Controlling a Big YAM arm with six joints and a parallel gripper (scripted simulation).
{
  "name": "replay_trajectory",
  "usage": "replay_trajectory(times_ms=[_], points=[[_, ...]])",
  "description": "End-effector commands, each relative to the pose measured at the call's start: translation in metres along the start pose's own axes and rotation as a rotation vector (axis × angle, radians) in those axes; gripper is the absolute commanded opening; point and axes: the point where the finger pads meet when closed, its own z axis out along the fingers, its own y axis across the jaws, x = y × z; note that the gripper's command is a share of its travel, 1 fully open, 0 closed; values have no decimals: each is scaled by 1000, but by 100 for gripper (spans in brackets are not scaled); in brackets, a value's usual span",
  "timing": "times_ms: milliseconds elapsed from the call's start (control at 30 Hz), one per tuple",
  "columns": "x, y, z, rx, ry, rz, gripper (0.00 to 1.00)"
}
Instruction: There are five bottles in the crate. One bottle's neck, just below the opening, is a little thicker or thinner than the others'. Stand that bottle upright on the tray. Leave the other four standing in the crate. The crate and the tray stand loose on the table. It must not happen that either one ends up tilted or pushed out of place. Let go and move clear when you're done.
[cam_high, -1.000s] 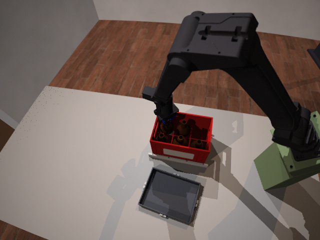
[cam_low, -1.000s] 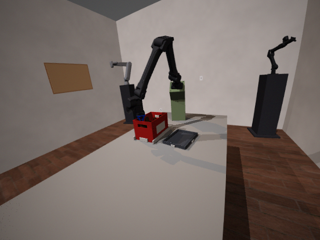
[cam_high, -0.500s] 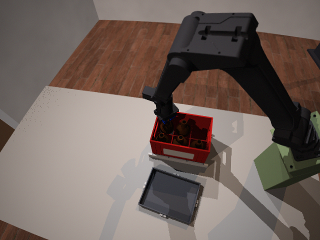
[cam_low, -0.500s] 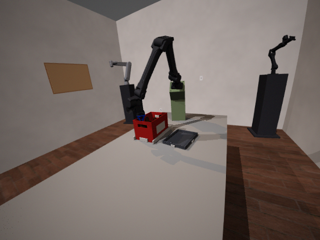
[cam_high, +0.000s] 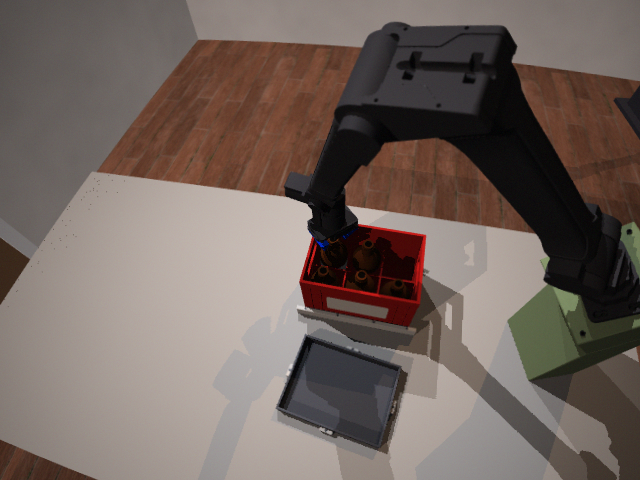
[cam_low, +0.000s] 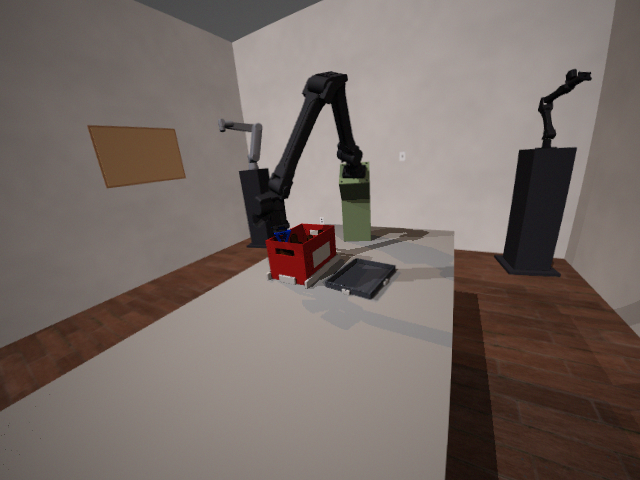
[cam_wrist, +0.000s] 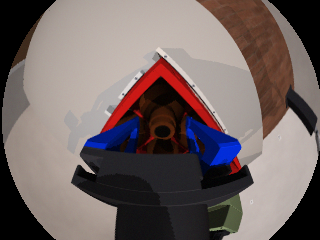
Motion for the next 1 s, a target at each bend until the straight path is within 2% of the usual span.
replay_trajectory(times_ms=[0,833,967], points=[[-9,10,2,-14,-14,-6,61],[-9,10,2,-14,-14,-6,61],[-10,12,-5,-15,-19,-7,61]])
